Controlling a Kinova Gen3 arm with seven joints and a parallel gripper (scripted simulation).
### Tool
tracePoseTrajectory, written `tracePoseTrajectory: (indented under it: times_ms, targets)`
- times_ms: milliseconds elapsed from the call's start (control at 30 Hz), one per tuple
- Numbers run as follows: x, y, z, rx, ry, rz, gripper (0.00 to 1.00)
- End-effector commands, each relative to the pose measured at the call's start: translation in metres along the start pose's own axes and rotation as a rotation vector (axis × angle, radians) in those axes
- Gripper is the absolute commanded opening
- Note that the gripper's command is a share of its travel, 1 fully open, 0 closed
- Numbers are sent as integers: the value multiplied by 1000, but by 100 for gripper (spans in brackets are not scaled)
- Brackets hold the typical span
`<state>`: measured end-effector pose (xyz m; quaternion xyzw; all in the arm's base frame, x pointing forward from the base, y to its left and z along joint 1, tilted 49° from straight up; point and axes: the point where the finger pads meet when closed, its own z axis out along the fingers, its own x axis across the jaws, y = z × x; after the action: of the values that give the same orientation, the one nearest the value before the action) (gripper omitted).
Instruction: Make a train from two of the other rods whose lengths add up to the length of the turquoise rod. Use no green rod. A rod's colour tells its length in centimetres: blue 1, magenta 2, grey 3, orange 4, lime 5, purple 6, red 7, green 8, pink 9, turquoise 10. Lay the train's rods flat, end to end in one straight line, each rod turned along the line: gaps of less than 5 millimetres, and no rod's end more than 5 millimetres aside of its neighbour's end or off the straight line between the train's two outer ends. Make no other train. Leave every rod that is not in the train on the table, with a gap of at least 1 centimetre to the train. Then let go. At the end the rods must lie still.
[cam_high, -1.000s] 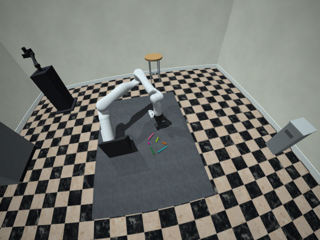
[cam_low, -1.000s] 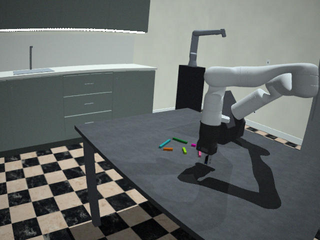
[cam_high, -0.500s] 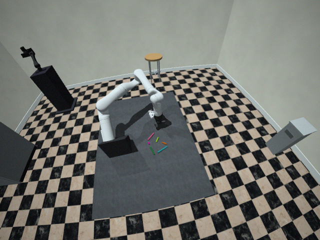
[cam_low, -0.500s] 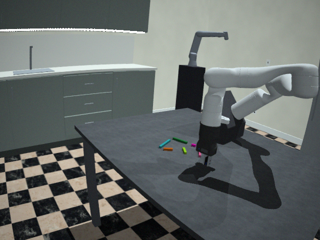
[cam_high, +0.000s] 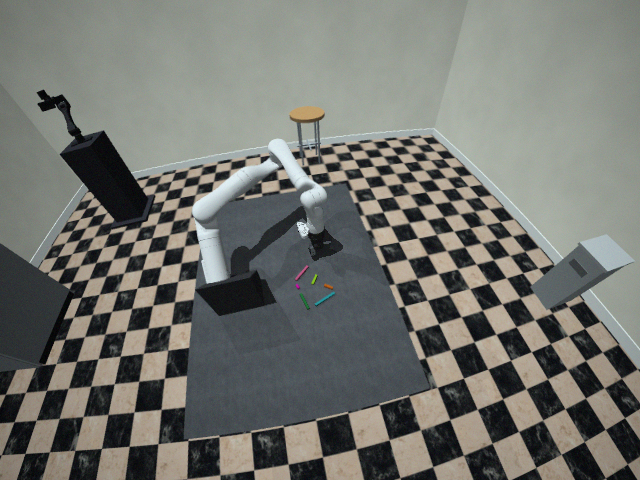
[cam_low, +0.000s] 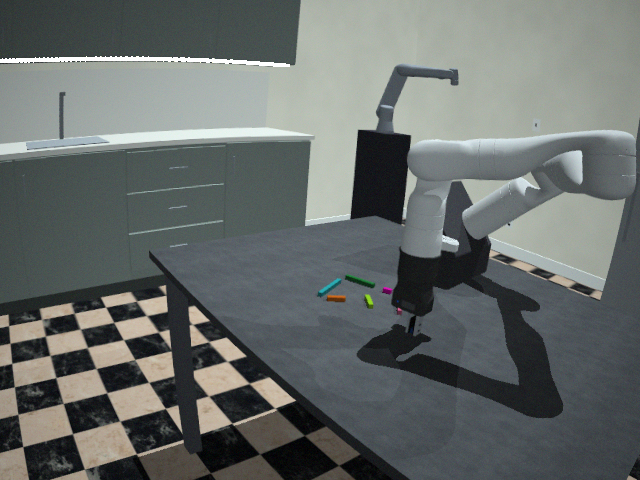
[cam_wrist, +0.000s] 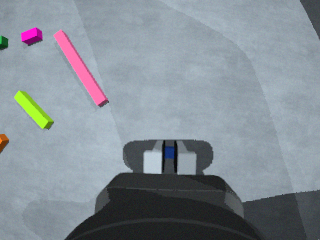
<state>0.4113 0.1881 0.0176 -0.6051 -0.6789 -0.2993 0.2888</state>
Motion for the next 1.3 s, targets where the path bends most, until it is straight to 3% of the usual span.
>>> tracePoseTrajectory:
  times_ms: [0, 1067, 1100, 1267]
  targets:
    - [0, 0, -1, -2, -1, 0, 24]
    - [0, 0, -1, -2, -1, 0, 24]
    - [0, 0, -1, -2, -1, 0, 30]
    - [0, 0, -1, -2, -1, 0, 36]
